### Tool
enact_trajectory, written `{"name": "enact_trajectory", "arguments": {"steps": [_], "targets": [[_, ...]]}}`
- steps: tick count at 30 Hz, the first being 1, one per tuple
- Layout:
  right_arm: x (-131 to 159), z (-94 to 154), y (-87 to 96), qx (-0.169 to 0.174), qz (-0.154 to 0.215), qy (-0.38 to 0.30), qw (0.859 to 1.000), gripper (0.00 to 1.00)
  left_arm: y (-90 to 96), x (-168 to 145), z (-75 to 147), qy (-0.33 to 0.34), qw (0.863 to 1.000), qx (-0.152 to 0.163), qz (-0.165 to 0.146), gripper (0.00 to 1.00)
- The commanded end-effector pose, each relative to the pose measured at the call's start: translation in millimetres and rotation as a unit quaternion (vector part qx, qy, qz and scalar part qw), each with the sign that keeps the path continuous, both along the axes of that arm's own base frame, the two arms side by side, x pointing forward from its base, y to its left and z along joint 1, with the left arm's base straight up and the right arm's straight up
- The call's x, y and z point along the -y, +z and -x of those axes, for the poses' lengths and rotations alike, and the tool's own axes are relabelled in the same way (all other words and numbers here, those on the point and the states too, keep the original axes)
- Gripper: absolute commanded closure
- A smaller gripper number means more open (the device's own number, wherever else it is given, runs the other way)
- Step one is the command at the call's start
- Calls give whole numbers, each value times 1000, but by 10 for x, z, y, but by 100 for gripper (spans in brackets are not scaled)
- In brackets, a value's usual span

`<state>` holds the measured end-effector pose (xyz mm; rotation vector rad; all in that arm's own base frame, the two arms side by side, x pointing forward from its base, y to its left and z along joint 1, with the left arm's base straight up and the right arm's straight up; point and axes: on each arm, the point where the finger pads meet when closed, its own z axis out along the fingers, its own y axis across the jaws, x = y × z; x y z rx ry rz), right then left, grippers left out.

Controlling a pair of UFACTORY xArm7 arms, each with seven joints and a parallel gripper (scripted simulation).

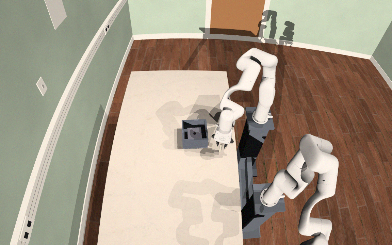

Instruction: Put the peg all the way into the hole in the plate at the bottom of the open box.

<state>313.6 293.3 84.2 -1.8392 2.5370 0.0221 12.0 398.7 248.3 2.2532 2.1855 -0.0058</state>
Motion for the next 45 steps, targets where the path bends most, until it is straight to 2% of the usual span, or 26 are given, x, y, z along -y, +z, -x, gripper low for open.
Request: {"name": "enact_trajectory", "arguments": {"steps": [1, 16, 17, 45], "targets": [[-23, -41, -77, 2, 7, -2, 1000, 56, 17, -12, -2, 0, 1000, 0, -2, 0], [-23, -41, -87, 2, 7, -2, 1000, 56, 17, -12, -2, 0, 1000, 0, -2, 0], [-23, -41, -87, 2, 7, -2, 1000, 100, 17, -12, -2, 0, 1000, 0, -2, 0], [-23, -41, -87, 2, 7, -2, 1000, 100, 17, -12, -2, 0, 1000, 0, -2, 0]]}}
